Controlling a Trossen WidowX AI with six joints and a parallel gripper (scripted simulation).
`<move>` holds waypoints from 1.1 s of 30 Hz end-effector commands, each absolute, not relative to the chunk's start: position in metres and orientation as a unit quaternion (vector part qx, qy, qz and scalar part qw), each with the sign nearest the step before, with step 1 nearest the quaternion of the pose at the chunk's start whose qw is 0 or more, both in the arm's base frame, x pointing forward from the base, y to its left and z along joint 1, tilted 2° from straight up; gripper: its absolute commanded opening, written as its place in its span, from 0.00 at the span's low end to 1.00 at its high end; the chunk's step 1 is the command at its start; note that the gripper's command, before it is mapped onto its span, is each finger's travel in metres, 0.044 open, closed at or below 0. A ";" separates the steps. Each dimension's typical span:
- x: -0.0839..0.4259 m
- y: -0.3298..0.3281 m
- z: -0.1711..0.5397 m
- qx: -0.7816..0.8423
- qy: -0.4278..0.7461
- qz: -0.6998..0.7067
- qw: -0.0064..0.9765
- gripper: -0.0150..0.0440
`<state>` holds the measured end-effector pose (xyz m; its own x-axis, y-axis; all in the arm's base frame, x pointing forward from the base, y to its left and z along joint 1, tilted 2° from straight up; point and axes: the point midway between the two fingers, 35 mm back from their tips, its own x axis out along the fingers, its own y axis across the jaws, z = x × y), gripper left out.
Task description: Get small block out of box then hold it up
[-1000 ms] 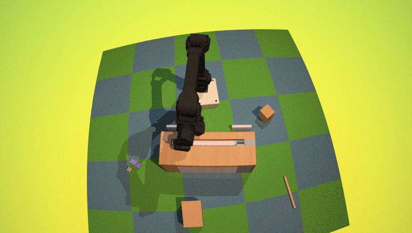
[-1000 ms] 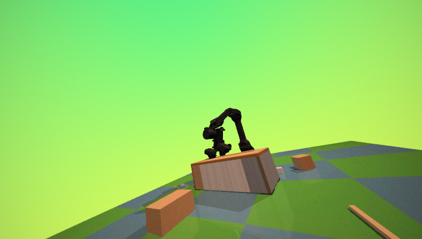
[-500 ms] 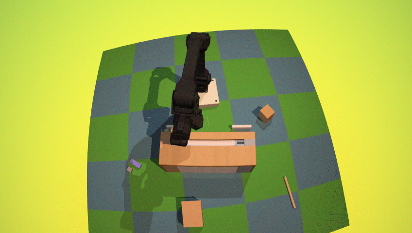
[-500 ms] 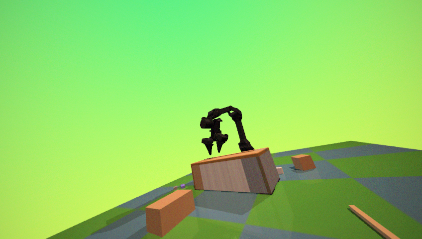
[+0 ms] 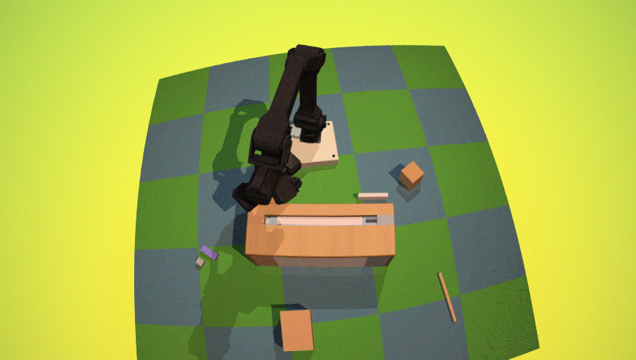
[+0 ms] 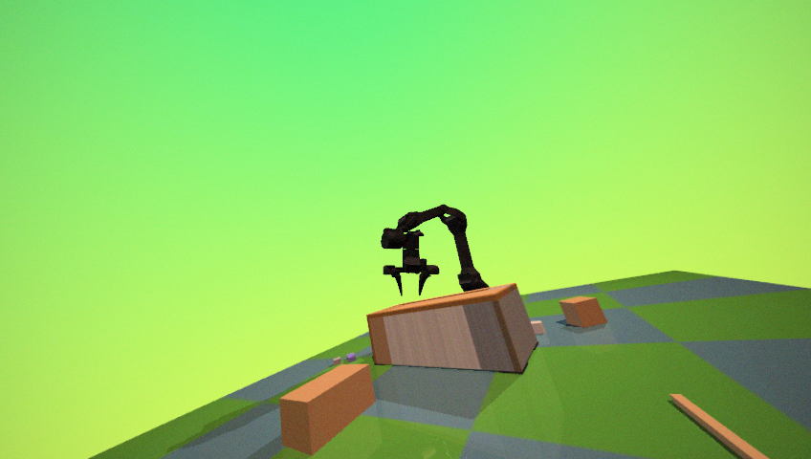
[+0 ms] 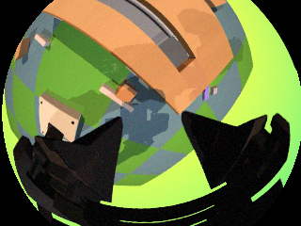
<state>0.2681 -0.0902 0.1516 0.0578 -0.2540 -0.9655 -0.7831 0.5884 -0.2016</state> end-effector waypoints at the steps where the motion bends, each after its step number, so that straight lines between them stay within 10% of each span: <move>1: 0.264 -0.092 0.152 -0.263 0.668 0.099 0.689 0.74; 13: 0.255 -0.099 0.154 0.261 0.576 -0.274 0.725 0.74; 33: 0.245 -0.105 0.160 0.754 0.232 -0.526 0.318 0.74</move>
